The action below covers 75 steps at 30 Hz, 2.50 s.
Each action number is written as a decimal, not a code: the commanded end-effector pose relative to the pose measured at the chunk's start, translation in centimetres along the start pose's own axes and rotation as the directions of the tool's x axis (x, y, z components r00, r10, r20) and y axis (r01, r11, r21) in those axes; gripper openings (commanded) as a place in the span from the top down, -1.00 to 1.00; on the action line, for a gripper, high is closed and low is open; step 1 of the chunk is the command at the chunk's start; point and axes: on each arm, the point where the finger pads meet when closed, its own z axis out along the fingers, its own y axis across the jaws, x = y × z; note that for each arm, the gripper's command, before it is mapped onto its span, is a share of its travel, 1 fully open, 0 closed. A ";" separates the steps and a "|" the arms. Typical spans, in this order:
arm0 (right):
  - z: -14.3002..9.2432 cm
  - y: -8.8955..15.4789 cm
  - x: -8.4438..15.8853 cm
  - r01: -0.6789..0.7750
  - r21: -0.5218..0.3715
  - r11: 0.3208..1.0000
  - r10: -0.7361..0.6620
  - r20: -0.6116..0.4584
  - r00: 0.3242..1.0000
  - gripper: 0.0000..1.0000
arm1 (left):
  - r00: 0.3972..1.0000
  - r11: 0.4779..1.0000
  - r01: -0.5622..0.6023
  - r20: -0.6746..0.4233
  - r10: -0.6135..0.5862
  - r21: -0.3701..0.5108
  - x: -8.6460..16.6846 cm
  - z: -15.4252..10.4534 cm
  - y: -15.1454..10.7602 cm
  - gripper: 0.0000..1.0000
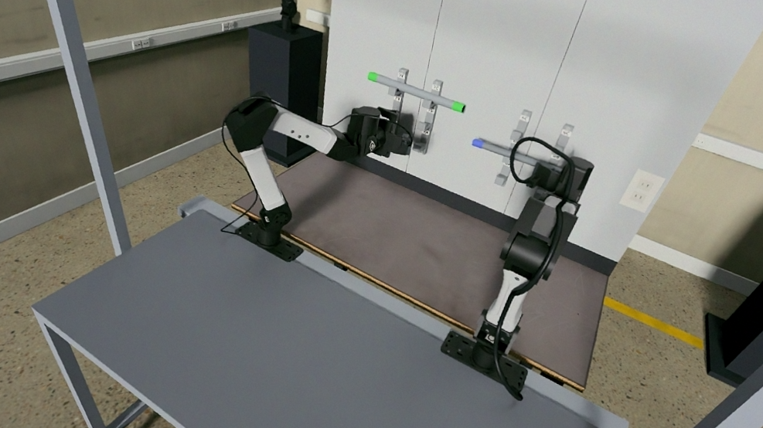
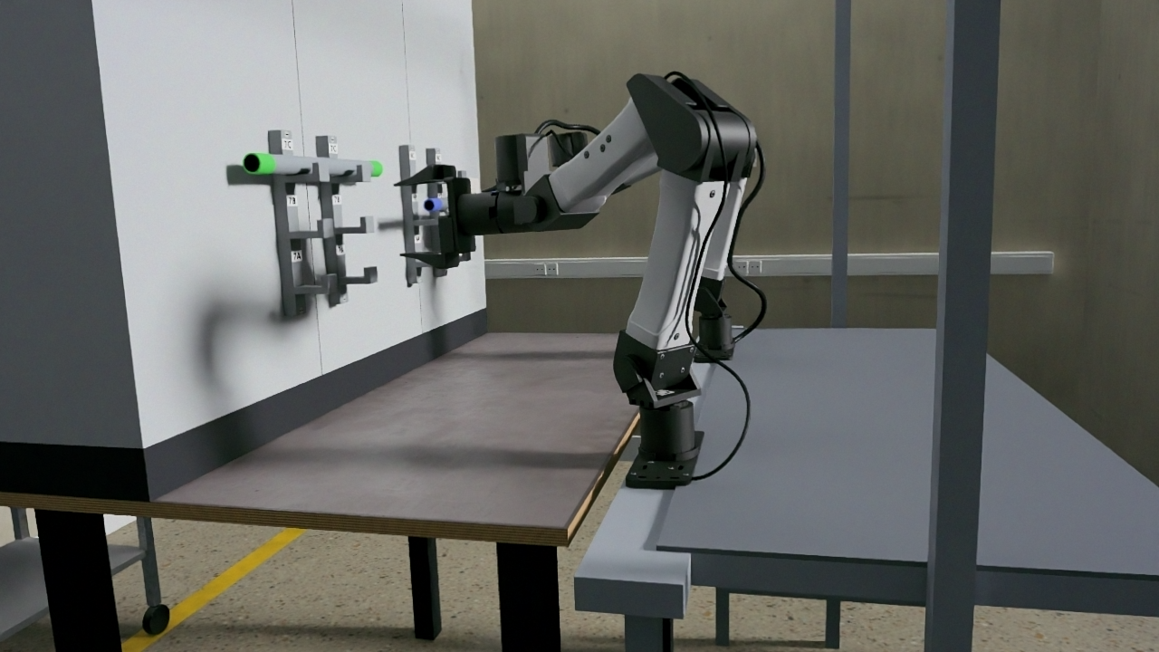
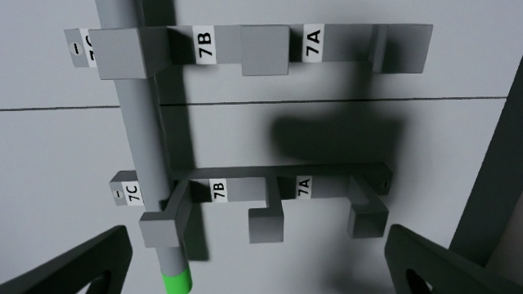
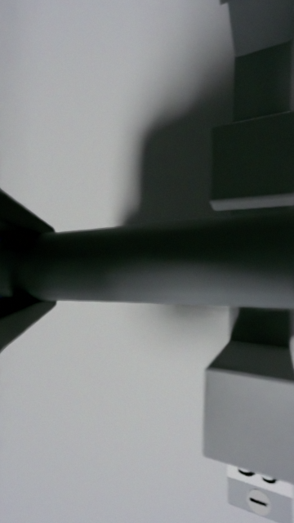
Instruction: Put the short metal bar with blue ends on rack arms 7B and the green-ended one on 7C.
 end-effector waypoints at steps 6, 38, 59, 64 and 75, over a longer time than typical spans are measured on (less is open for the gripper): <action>-0.3 -3.3 -1.8 -0.021 0.099 0.995 0.021 0.001 1.000 1.00 | 1.000 0.999 0.016 -0.004 -0.017 -0.040 0.3 -0.5 1.0 -1.00; -0.2 -2.1 -7.1 -0.021 0.099 0.995 0.021 0.001 1.000 1.00 | 1.000 0.999 0.016 -0.004 -0.017 -0.040 0.3 -0.5 1.0 -1.00; -0.2 -2.2 -10.7 -0.021 0.099 0.995 0.021 0.001 1.000 1.00 | 1.000 0.999 0.016 -0.004 -0.017 -0.040 0.3 -0.5 1.0 -1.00; -0.2 -2.3 -11.3 -0.021 0.099 0.995 0.021 0.001 1.000 1.00 | 1.000 0.999 0.016 -0.004 -0.017 -0.040 0.3 -0.5 1.0 -1.00; -0.3 -2.9 -13.4 -0.021 0.099 0.995 0.021 0.001 1.000 1.00 | 1.000 0.999 0.016 -0.004 -0.017 -0.040 0.3 -0.5 1.0 -1.00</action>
